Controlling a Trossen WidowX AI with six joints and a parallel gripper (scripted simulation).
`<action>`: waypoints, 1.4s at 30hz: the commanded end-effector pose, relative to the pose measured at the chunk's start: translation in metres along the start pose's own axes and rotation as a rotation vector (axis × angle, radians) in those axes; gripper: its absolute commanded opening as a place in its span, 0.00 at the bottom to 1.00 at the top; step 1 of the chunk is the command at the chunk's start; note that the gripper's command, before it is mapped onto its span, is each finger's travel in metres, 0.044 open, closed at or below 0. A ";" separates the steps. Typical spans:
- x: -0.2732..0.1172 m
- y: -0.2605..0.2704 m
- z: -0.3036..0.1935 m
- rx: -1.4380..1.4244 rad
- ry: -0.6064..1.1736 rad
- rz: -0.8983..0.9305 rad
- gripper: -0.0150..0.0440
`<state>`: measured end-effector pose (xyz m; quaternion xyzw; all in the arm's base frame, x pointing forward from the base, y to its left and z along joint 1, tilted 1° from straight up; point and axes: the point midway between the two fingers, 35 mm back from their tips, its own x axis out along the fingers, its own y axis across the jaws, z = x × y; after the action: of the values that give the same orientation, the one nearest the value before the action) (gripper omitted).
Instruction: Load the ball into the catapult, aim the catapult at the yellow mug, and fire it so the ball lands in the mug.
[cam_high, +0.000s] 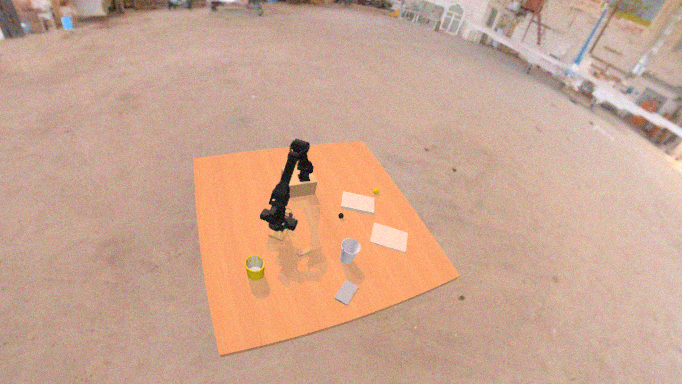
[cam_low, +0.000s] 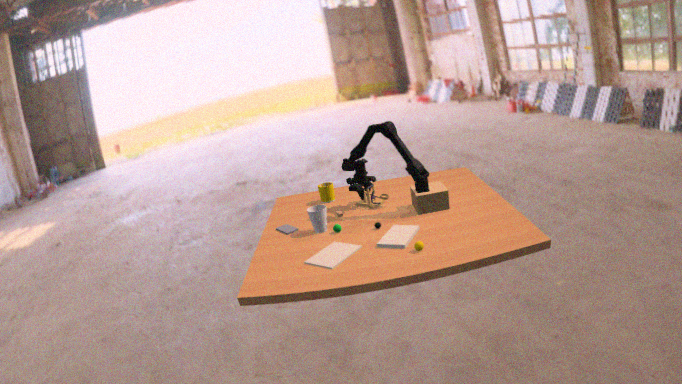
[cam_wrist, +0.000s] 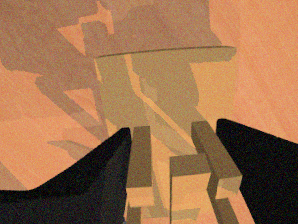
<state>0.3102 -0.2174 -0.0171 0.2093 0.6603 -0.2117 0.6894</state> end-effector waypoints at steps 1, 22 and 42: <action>-0.001 0.000 0.000 0.000 -0.001 0.000 0.25; -0.042 0.000 0.003 0.000 -0.002 0.000 1.00; -0.048 0.000 -0.002 0.005 0.000 0.000 1.00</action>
<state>0.3091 -0.2174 0.0494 0.2071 0.6522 -0.2147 0.6969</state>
